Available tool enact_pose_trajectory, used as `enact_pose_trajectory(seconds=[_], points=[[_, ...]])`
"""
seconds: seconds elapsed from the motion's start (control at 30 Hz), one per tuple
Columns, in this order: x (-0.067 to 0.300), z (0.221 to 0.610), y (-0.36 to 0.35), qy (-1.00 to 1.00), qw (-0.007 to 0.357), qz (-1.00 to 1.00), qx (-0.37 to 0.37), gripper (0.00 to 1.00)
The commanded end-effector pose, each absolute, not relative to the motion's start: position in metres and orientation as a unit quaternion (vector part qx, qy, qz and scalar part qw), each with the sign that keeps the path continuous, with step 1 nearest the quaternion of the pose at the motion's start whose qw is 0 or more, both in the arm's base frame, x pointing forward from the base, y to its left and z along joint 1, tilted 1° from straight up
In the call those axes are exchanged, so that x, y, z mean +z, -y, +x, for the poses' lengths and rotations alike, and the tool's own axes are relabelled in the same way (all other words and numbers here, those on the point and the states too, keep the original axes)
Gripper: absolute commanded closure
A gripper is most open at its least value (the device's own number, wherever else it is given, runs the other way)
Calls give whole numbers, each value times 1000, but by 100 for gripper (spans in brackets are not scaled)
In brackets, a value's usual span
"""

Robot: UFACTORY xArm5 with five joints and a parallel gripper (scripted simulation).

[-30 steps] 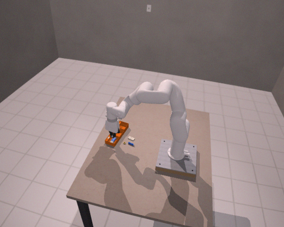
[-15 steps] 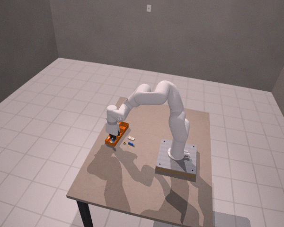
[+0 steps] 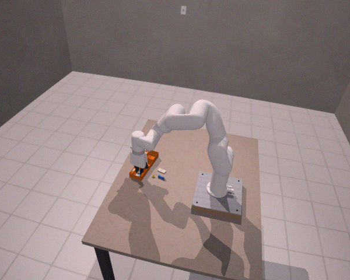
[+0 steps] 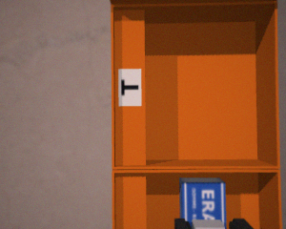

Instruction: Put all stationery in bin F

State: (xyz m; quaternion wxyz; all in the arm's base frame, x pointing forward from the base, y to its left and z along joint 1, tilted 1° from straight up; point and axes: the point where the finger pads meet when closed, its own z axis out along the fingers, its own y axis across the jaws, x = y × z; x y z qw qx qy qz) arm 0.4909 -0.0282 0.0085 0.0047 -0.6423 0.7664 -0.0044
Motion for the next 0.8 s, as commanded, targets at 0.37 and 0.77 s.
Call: enact_pose_trajectory(seconds=[0.37, 0.77], points=[[10, 492, 28, -766, 6, -642, -6, 70], [18, 492, 28, -766, 6, -642, -6, 70]])
